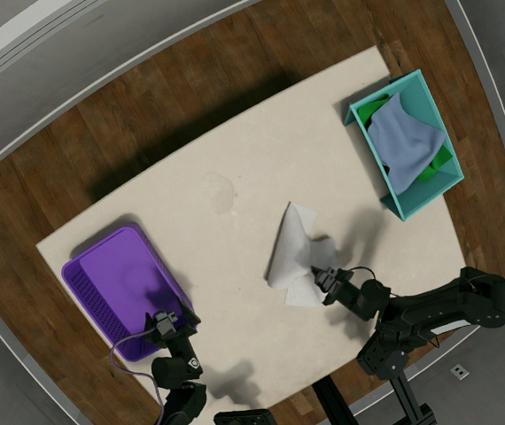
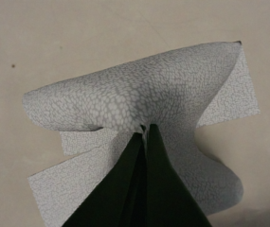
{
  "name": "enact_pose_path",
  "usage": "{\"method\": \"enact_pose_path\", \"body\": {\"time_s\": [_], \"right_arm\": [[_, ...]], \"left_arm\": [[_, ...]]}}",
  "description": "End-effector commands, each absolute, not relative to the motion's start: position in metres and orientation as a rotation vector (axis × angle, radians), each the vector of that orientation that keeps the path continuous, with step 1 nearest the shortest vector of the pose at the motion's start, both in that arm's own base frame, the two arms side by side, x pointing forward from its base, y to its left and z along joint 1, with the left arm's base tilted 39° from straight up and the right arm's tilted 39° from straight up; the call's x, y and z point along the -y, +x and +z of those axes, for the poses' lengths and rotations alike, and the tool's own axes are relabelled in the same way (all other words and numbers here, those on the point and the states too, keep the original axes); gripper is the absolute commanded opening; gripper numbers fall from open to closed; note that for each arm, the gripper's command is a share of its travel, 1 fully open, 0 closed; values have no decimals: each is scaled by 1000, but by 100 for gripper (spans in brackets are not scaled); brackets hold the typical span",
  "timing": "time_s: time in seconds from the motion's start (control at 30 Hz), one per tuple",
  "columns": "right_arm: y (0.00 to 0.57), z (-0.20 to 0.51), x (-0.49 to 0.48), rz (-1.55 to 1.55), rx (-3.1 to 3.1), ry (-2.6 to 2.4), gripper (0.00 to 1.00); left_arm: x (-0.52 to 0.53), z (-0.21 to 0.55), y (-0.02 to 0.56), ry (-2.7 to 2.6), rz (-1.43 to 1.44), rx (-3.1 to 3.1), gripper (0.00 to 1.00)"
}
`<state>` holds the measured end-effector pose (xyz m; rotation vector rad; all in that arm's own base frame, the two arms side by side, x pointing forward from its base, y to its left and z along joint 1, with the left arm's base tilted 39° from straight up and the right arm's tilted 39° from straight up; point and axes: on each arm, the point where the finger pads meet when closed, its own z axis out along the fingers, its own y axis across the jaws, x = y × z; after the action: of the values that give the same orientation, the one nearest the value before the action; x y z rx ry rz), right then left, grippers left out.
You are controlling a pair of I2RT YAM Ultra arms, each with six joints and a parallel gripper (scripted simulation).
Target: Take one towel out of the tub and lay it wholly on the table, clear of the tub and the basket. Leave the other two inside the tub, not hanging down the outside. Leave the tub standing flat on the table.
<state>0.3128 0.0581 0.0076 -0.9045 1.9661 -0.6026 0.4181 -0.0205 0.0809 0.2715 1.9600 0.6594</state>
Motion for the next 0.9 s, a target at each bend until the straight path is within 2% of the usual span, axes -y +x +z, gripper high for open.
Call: {"method": "enact_pose_path", "body": {"time_s": [0.0,0.87], "right_arm": [[334,20,-71,-570,-1877,-885,1],[371,-4,-66,-572,-1875,-886,1]], "left_arm": [[24,86,420,269,649,-1945,100],[24,86,420,269,649,-1945,100]]}}
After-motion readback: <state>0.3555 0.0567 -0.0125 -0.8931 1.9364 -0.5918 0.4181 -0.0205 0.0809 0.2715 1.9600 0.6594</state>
